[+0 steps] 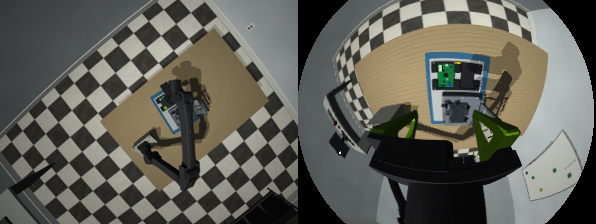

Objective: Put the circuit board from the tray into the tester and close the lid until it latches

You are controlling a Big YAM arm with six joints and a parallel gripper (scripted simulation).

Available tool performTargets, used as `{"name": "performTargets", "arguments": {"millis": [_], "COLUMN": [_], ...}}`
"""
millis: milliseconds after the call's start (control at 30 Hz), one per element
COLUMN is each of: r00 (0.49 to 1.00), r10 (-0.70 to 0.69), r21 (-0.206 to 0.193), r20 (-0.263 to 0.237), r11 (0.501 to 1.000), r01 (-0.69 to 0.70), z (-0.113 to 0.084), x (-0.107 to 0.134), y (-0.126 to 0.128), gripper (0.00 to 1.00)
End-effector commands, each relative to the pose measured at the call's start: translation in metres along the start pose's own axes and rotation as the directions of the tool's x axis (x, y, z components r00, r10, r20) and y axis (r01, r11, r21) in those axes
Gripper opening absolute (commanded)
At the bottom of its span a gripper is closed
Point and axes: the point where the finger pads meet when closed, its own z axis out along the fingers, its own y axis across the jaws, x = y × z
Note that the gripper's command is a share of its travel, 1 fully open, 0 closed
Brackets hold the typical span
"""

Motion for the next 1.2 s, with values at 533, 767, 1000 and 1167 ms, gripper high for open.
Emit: {"name": "performTargets", "arguments": {"millis": [533, 767, 1000, 1167], "r00": [0.999, 0.999, 0.999, 0.999], "r10": [0.023, 0.024, 0.025, 0.017], "r21": [0.018, 0.018, 0.019, 0.012], "r20": [0.043, 0.043, 0.045, 0.031], "r11": [1.0, 1.0, 0.999, 1.0], "r01": [-0.024, -0.025, -0.026, -0.017], "z": [-0.021, -0.02, -0.016, -0.002], "x": [0.0, 0.0, -0.001, 0.0], "y": [-0.021, -0.021, -0.021, -0.015], "gripper": [0.92, 0.92, 0.92, 0.92]}}
